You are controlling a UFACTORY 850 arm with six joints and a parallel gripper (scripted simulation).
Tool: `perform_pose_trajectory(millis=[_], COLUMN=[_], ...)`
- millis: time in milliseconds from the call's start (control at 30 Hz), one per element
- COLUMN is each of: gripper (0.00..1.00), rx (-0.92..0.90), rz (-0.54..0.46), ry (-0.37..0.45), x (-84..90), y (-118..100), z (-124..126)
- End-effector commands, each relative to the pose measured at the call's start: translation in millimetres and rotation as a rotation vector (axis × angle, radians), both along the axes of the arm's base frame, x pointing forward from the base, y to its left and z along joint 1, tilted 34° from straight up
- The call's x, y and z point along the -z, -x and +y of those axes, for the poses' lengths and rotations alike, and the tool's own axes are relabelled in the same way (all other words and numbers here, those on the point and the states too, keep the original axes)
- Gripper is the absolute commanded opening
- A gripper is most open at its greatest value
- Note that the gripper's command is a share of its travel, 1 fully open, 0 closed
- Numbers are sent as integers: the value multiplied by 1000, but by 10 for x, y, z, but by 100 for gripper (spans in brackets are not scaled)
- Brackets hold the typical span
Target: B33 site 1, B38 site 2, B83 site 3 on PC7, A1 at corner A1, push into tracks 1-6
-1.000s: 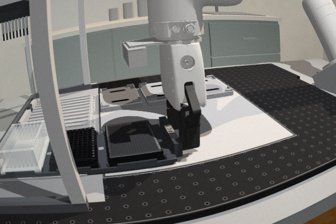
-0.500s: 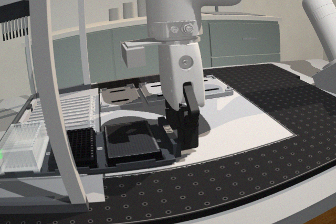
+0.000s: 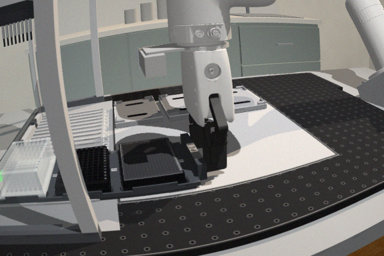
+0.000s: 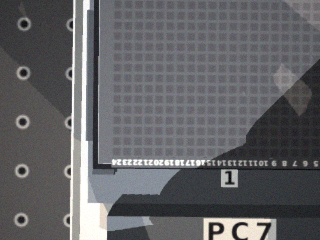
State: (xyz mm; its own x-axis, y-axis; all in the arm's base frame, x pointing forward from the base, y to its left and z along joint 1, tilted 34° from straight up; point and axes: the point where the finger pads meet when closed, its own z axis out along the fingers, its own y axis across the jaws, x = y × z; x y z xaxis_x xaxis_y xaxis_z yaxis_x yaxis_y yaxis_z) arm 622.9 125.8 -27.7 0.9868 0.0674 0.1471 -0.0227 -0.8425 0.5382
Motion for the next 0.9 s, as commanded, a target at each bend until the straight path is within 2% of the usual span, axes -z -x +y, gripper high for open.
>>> perform_pose_trajectory(millis=[0, 867], gripper=[82, 82], rx=[-1, -1], rz=[-2, -2], ry=[-1, -1], x=[-7, 3], y=[-7, 66], z=[8, 3])
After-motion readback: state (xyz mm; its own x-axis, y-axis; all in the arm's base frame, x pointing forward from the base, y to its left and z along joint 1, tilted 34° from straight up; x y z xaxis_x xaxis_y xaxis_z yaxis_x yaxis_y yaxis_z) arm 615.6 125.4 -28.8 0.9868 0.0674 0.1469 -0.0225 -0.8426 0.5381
